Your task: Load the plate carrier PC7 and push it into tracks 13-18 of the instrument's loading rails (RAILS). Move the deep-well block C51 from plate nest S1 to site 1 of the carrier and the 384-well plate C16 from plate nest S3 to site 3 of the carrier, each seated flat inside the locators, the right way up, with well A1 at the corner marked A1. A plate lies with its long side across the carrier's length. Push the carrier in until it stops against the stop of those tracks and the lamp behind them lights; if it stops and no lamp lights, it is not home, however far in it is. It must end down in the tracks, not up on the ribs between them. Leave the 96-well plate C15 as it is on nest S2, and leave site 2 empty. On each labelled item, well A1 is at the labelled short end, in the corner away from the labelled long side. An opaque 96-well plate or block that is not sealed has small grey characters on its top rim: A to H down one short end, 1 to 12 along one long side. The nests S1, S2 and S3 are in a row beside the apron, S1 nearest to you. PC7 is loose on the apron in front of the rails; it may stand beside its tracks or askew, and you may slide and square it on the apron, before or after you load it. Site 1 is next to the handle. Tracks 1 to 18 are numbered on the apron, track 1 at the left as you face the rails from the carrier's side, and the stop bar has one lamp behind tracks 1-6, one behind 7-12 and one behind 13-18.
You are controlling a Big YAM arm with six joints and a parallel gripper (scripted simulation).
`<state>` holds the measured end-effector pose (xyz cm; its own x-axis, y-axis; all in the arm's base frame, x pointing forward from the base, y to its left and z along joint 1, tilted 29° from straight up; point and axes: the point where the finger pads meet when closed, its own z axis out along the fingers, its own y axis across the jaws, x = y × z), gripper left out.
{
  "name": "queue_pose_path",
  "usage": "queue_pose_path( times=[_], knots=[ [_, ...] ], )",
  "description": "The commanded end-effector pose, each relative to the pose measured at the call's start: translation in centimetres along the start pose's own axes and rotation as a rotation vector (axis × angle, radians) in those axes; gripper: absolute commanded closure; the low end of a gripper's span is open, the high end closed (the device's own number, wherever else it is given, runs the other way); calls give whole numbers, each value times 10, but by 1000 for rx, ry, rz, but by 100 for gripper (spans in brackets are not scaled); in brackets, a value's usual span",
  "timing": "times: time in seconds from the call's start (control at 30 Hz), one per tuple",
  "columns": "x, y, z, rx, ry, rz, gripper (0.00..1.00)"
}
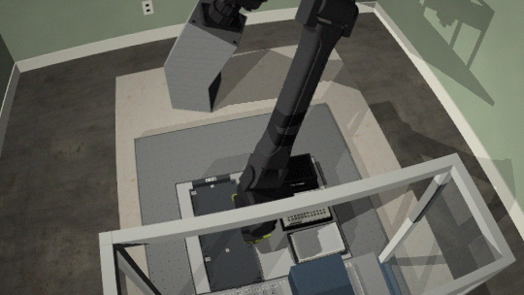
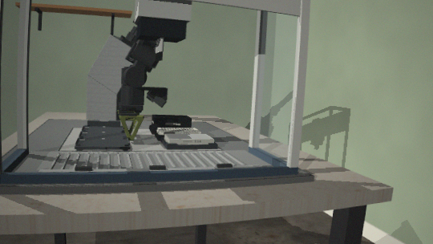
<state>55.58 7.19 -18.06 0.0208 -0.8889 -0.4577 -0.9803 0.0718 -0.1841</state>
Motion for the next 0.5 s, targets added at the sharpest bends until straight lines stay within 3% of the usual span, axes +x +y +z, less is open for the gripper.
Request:
queue_pose_path(
  times=[0.0, 0.47],
  knots=[
    [21, -16, -14, 29, 12, 25, 0],
    [27, -15, -13, 27, 13, 24, 0]
  ],
)
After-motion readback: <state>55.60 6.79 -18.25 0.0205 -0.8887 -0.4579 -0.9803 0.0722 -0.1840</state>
